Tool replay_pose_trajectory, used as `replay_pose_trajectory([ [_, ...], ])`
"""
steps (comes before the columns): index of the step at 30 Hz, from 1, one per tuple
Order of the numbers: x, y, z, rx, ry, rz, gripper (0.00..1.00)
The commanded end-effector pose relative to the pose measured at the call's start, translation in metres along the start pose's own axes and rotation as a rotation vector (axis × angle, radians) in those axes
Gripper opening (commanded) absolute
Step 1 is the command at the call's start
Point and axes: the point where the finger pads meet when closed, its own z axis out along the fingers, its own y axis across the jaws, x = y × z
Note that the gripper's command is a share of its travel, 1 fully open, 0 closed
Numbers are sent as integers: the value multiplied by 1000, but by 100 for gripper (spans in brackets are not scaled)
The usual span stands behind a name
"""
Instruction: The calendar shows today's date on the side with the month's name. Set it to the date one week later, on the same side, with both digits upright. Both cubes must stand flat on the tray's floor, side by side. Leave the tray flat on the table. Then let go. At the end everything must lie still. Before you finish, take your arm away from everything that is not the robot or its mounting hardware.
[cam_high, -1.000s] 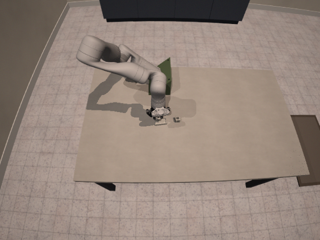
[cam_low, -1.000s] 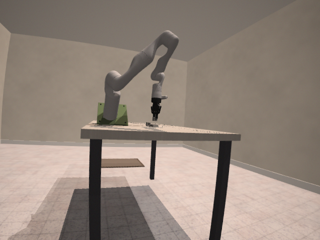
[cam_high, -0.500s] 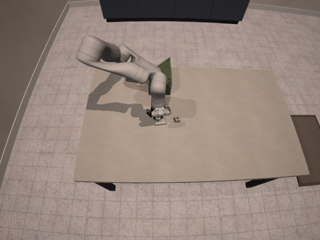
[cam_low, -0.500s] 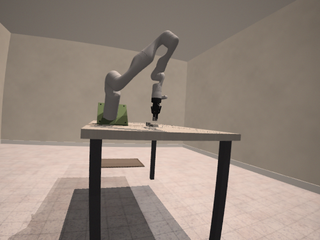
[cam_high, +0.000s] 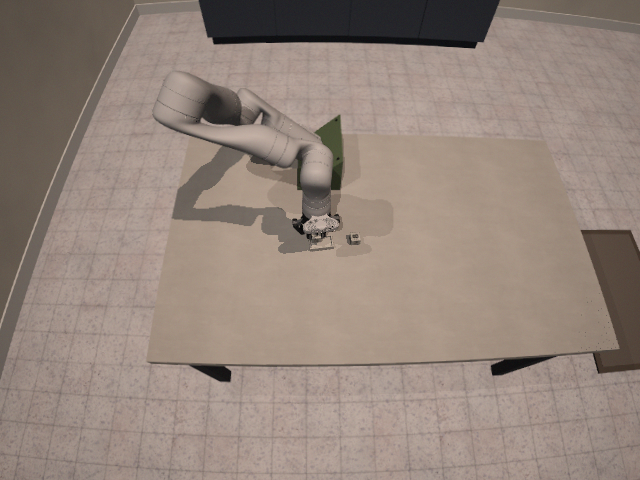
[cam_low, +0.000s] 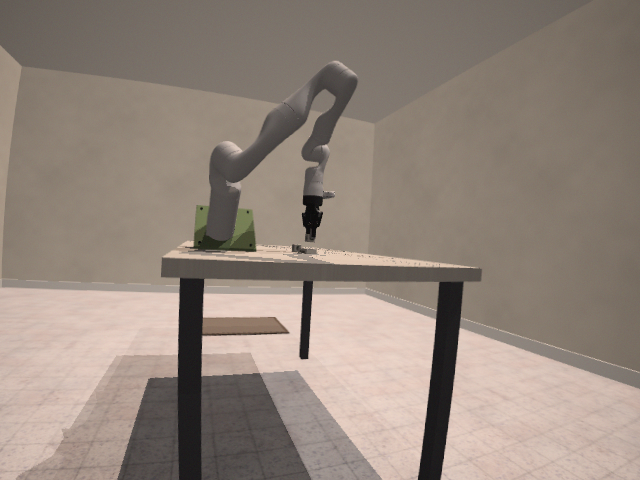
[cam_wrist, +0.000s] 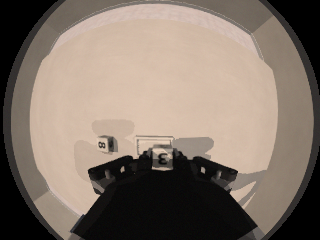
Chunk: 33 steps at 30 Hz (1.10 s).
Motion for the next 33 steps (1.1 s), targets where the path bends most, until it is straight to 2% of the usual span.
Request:
replay_pose_trajectory([
  [1,3,0,1,1,4,3,26],
  [18,3,0,2,1,4,3,26],
  [33,2,1,11,0,3,0,26],
])
